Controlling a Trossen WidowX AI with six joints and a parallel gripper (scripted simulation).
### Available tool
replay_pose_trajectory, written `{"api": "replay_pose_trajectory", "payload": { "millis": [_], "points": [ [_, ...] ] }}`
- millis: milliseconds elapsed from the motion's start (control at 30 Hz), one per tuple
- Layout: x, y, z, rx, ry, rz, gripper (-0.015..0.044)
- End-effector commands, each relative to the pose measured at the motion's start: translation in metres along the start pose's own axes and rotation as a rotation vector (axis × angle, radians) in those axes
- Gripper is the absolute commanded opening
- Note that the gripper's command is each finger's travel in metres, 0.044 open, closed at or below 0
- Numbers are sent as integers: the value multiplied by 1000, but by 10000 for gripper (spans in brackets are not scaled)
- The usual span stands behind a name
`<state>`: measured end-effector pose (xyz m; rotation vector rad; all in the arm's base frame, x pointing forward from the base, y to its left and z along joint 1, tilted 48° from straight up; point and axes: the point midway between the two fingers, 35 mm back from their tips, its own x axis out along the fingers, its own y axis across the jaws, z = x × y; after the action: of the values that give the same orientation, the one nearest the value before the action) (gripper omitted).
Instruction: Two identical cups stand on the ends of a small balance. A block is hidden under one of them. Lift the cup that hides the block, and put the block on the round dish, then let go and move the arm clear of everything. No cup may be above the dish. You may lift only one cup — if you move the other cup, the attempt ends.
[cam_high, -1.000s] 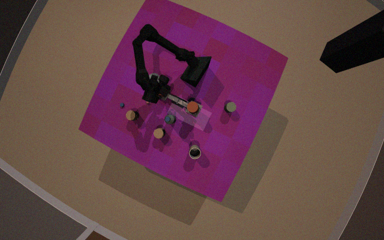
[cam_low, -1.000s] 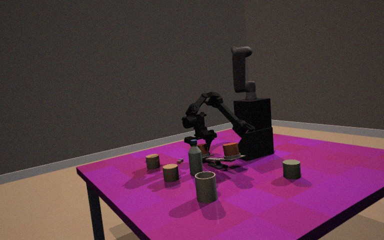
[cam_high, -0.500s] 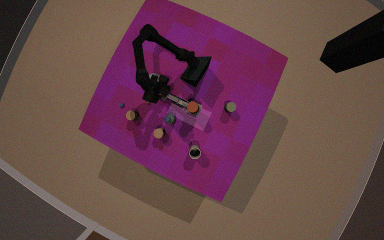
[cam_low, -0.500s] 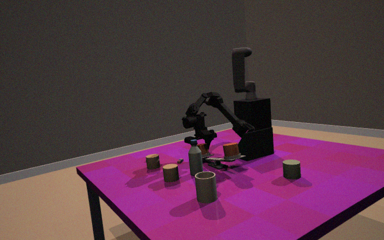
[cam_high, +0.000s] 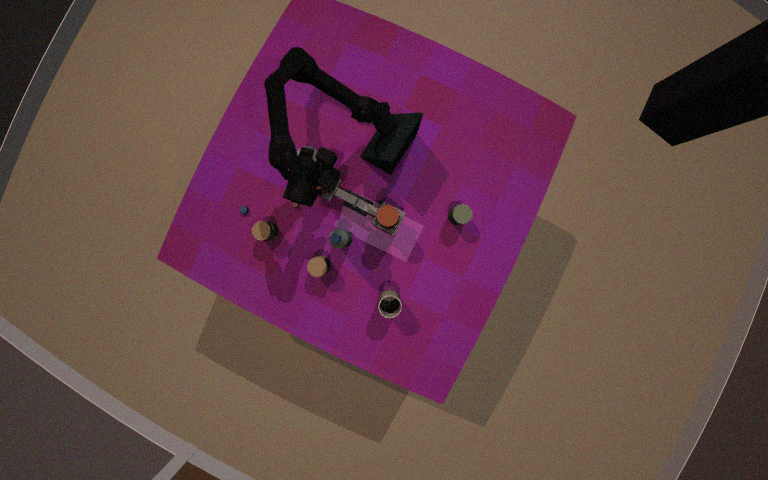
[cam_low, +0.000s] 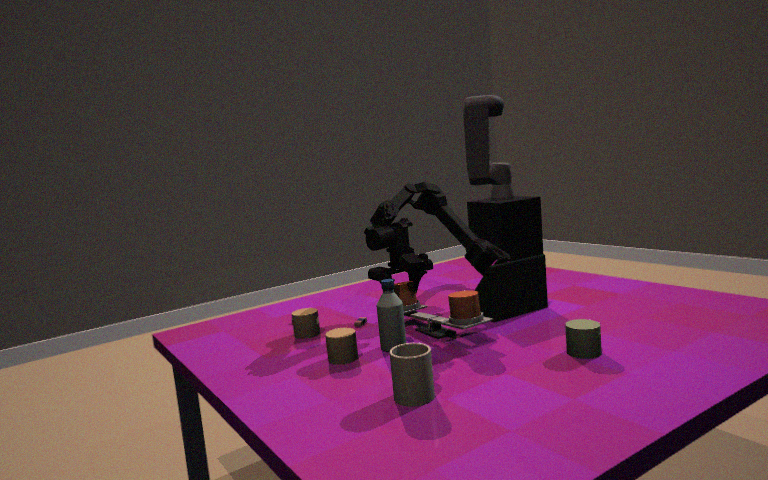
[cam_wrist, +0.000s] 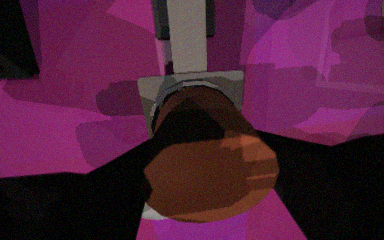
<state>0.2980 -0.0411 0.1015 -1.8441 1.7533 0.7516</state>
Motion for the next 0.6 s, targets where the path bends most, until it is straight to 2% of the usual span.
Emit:
{"api": "replay_pose_trajectory", "payload": {
  "millis": [0, 567],
  "points": [
    [-7, -3, 0, 6, -5, -14, 0],
    [-29, -5, 1, -3, -12, -36, 0]
  ]
}}
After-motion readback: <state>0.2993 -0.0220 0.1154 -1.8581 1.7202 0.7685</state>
